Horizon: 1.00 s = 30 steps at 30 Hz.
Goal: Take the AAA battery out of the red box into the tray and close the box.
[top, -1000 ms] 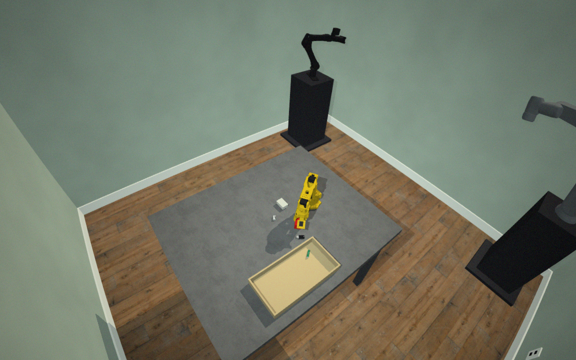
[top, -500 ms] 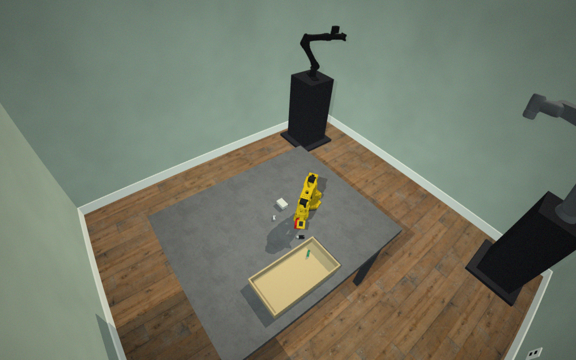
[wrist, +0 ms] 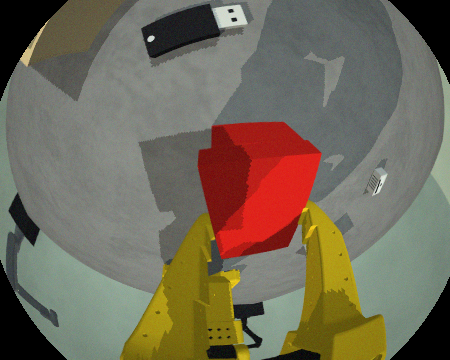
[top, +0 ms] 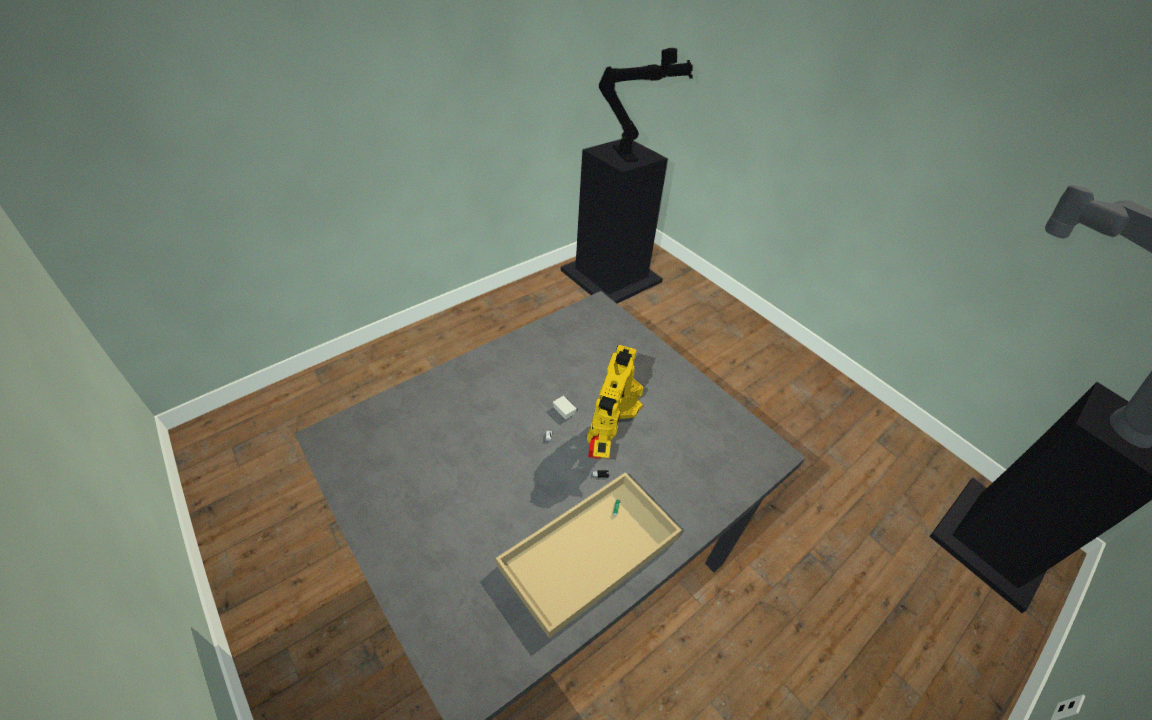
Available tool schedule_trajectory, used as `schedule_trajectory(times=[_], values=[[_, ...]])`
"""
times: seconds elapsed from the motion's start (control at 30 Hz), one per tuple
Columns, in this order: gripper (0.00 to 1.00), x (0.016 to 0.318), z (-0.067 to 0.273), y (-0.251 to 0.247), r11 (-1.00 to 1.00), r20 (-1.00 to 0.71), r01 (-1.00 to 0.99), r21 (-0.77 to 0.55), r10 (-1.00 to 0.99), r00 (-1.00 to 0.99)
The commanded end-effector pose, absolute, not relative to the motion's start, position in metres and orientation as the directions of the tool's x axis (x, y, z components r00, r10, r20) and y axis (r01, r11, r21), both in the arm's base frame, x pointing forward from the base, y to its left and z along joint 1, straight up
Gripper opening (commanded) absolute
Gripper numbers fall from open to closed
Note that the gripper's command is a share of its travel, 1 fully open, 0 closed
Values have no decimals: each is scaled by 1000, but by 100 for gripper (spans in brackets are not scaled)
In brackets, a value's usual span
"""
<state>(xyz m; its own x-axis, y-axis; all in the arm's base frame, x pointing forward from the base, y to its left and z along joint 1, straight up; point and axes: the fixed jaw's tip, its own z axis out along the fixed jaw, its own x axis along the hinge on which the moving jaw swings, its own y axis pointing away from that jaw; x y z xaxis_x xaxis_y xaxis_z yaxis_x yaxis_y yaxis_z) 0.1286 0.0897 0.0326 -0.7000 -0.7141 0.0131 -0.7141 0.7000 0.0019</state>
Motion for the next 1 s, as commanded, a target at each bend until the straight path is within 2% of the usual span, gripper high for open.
schedule_trajectory(times=[0.0, 0.97], values=[[22, 130, 33, 90, 708, 0, -706, 0, -706, -708], [22, 132, 33, 89, 714, 0, -700, 0, -700, -714]])
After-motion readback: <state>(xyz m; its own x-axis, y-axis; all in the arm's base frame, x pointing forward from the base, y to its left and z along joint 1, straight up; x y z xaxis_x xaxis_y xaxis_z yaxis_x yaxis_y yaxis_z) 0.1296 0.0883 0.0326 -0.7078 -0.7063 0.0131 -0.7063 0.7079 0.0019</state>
